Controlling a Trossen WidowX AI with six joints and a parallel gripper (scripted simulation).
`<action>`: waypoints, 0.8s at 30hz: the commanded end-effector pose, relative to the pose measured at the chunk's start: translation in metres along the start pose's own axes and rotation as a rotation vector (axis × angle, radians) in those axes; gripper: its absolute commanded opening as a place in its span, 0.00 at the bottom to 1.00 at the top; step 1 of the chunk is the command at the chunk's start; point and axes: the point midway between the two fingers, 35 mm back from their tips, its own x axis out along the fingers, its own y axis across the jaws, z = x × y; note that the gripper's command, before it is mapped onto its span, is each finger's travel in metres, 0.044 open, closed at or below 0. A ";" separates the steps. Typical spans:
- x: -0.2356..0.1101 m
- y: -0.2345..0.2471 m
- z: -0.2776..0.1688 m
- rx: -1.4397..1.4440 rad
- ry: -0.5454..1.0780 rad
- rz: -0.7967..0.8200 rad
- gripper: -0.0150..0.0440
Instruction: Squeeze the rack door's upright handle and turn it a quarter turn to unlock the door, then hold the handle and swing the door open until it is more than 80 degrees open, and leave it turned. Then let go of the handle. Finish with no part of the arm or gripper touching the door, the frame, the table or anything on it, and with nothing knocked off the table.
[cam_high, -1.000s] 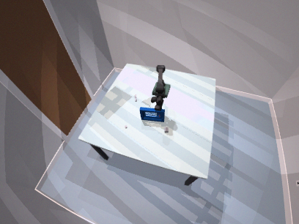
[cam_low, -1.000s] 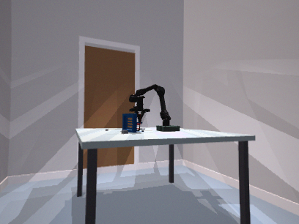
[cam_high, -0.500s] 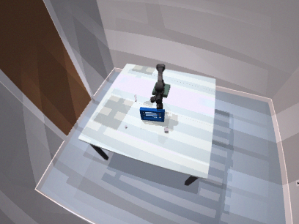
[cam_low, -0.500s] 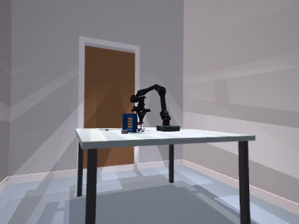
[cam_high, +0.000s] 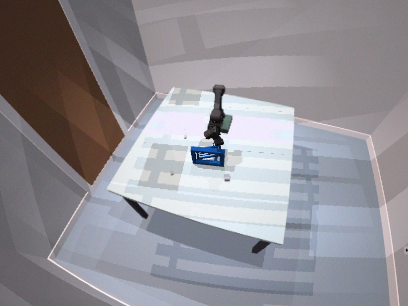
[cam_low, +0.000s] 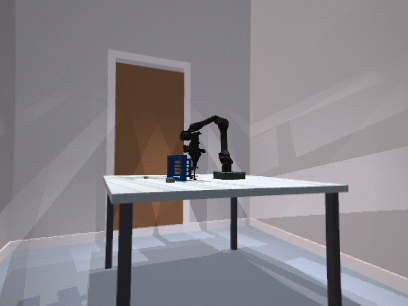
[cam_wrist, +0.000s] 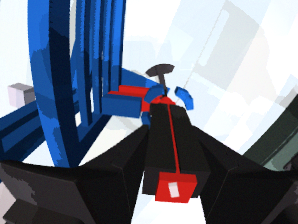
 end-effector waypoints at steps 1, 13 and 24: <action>0.000 -0.007 0.003 -0.090 -0.007 0.012 0.30; 0.000 -0.032 0.012 -0.264 -0.008 0.009 0.30; 0.001 -0.054 0.023 -0.414 -0.010 0.007 0.30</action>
